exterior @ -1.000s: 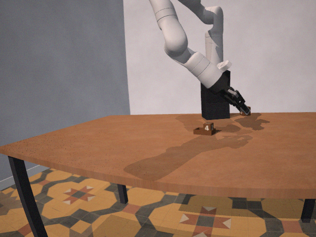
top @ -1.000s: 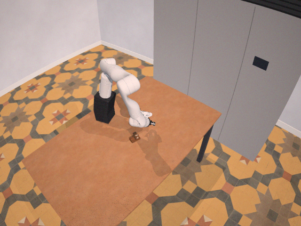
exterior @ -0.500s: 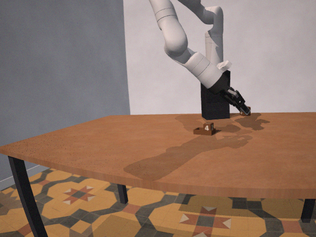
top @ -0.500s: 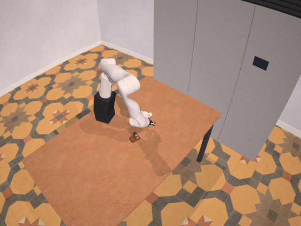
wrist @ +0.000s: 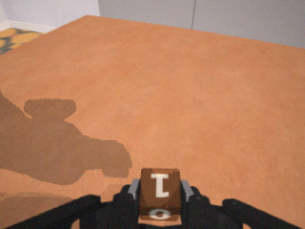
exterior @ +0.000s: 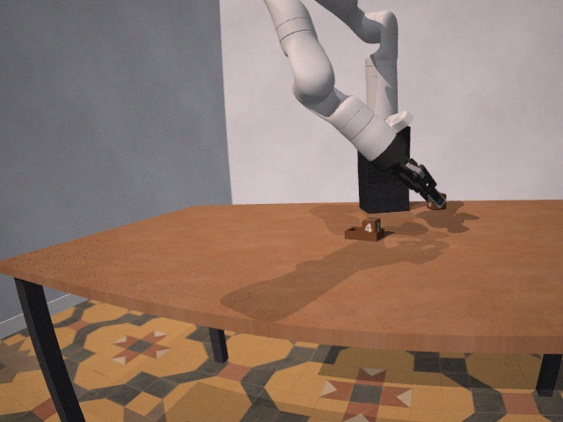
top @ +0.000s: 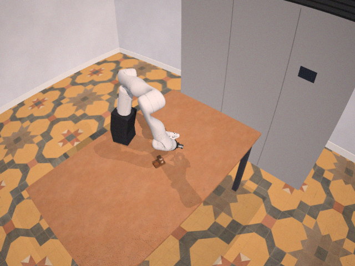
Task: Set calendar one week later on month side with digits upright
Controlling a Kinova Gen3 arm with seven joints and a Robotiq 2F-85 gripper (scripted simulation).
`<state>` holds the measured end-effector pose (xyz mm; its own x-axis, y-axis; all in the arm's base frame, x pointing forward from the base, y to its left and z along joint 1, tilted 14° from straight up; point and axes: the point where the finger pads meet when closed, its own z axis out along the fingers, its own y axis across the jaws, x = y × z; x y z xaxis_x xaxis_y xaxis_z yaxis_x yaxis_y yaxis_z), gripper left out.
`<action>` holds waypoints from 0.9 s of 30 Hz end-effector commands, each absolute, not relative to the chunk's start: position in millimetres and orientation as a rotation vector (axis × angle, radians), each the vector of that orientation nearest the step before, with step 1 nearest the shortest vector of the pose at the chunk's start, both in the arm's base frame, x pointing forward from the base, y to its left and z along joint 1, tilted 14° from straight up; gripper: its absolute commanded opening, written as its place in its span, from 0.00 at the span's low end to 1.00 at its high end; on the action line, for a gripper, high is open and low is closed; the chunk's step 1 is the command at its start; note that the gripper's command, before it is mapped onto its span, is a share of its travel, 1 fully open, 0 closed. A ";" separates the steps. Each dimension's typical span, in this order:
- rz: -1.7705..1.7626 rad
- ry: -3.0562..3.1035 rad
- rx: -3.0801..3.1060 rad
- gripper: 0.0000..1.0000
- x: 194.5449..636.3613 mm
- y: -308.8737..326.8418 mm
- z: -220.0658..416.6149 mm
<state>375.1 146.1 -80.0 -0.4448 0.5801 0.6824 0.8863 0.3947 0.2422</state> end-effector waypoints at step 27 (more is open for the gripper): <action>-0.815 -2.157 -1.251 0.26 383.3 150.5 -119.0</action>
<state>383.9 149.3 -115.6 -0.4456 0.5805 0.6815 0.8861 0.3946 0.2432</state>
